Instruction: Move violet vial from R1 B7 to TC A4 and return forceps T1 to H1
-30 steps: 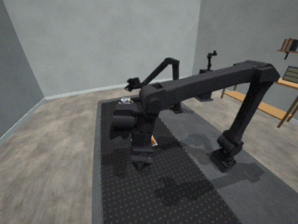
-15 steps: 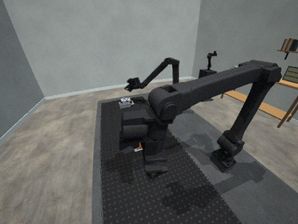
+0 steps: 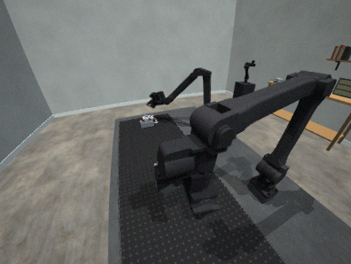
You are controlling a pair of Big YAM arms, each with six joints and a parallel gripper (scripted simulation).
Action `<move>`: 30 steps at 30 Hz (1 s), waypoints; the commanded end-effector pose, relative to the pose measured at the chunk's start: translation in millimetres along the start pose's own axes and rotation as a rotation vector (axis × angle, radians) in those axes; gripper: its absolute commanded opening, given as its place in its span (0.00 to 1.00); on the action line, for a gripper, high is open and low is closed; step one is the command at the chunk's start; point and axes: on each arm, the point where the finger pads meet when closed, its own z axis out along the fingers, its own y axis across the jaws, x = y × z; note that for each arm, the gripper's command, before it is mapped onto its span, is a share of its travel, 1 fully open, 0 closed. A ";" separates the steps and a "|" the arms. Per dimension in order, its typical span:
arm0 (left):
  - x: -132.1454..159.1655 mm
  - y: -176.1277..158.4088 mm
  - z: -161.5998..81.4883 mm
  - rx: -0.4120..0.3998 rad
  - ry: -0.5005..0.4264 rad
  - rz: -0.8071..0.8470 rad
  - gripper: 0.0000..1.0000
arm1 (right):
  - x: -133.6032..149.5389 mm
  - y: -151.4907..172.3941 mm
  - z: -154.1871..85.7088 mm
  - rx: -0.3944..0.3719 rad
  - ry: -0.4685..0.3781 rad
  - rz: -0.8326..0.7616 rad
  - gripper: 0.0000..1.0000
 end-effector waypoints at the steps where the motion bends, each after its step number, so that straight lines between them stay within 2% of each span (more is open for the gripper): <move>1: 8.1 11.8 -0.3 0.017 0.050 -0.062 1.00 | -19.8 -6.7 4.1 0.013 -0.038 0.001 0.24; 2: 19.0 12.6 -3.6 0.017 0.047 -0.065 1.00 | -19.8 -6.7 4.1 0.013 -0.038 0.001 0.24; 10: 44.7 30.0 -8.2 0.014 0.033 -0.043 1.00 | -19.8 -6.7 4.1 0.013 -0.038 0.001 0.24; 15: 48.8 36.9 -3.9 0.041 0.100 -0.124 1.00 | -19.8 -6.7 4.1 0.013 -0.038 0.001 0.24; 16: 59.8 36.4 -0.3 0.045 0.115 -0.127 1.00 | -19.8 -6.7 4.1 0.013 -0.038 0.001 0.24; 17: 64.2 37.9 -9.3 0.041 0.091 -0.110 1.00 | -19.8 -6.7 4.1 0.013 -0.038 0.001 0.24; 24: 88.7 49.8 -10.3 0.039 0.090 -0.105 1.00 | -19.8 -6.7 4.1 0.013 -0.038 0.001 0.24; 30: 84.9 44.6 -9.2 0.039 0.086 -0.088 1.00 | -19.8 -6.7 4.1 0.013 -0.038 0.001 0.24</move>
